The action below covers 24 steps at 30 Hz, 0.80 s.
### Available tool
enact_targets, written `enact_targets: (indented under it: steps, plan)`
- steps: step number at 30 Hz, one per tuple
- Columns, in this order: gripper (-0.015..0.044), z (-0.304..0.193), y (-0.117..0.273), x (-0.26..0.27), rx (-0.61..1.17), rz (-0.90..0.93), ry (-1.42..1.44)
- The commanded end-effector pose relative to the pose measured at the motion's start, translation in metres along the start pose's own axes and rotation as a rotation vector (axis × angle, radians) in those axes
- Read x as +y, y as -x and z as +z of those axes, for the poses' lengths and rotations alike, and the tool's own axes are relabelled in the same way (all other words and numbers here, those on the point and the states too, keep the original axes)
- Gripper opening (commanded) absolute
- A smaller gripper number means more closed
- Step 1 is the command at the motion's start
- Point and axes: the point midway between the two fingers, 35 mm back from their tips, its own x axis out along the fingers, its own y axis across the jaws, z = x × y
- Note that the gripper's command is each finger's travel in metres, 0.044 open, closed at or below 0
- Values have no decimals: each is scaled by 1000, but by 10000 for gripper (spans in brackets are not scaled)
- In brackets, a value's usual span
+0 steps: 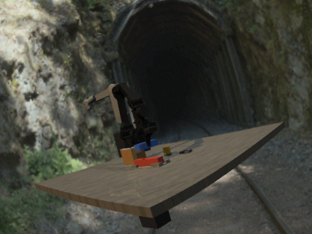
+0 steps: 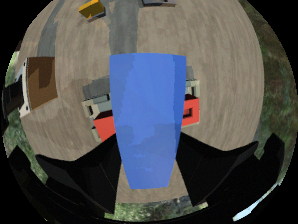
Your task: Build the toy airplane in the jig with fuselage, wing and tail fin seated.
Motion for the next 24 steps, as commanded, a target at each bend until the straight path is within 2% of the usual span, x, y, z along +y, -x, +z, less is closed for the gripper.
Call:
enact_targets:
  steps: [1,8,15,16,24]
  plan:
    - [0,-11,-2,8,0,-2,84]
    - [0,-24,-6,19,2,-1,188]
    - [184,-24,-6,19,2,-1,188]
    - [195,-24,-6,19,2,-1,188]
    - [195,-24,-6,19,2,-1,188]
